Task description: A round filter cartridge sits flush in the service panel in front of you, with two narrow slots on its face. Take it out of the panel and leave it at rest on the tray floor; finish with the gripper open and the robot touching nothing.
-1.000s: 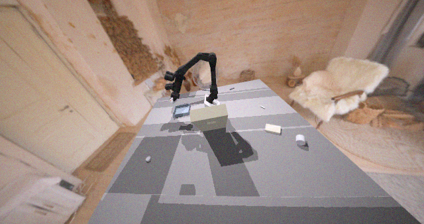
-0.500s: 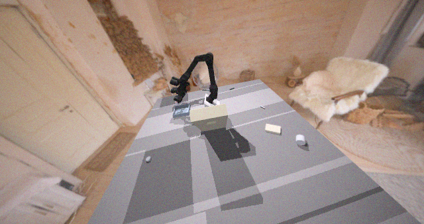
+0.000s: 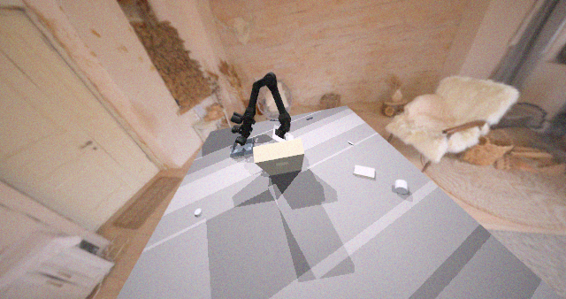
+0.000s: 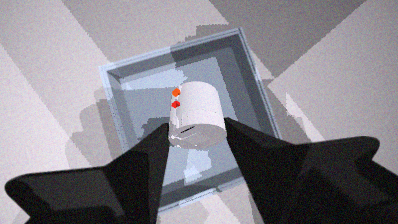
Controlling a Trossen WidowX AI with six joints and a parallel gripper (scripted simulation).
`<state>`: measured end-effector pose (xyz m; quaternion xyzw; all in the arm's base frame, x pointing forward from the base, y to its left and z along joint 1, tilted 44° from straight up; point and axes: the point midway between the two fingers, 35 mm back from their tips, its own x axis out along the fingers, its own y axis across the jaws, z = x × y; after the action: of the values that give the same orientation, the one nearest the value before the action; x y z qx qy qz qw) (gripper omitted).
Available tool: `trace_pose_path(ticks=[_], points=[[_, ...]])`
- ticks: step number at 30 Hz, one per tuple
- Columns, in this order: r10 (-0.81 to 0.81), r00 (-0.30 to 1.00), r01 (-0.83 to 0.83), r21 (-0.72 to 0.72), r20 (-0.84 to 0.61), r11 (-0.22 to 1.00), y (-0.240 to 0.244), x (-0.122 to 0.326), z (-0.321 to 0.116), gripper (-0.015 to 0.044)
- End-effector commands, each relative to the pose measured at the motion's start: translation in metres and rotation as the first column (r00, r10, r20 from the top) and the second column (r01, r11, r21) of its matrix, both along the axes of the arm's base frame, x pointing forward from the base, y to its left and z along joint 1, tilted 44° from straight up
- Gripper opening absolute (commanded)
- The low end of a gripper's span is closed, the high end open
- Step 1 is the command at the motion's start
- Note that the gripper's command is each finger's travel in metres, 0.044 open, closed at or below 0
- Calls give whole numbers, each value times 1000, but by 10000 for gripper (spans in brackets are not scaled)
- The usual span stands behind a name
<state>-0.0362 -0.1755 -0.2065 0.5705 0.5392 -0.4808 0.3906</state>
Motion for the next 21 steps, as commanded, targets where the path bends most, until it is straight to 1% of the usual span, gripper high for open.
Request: trace_pose_path(ticks=[1, 17, 18, 21], points=[[5, 1000, -5, -7, -4, 1000, 3, -1, -4, 0], [0, 1000, 0, 3, 0, 1000, 3, 0, -1, 420], [0, 1000, 0, 3, 0, 1000, 3, 0, -1, 440], [0, 1000, 0, 3, 1, 1000, -4, 0, 4, 440]])
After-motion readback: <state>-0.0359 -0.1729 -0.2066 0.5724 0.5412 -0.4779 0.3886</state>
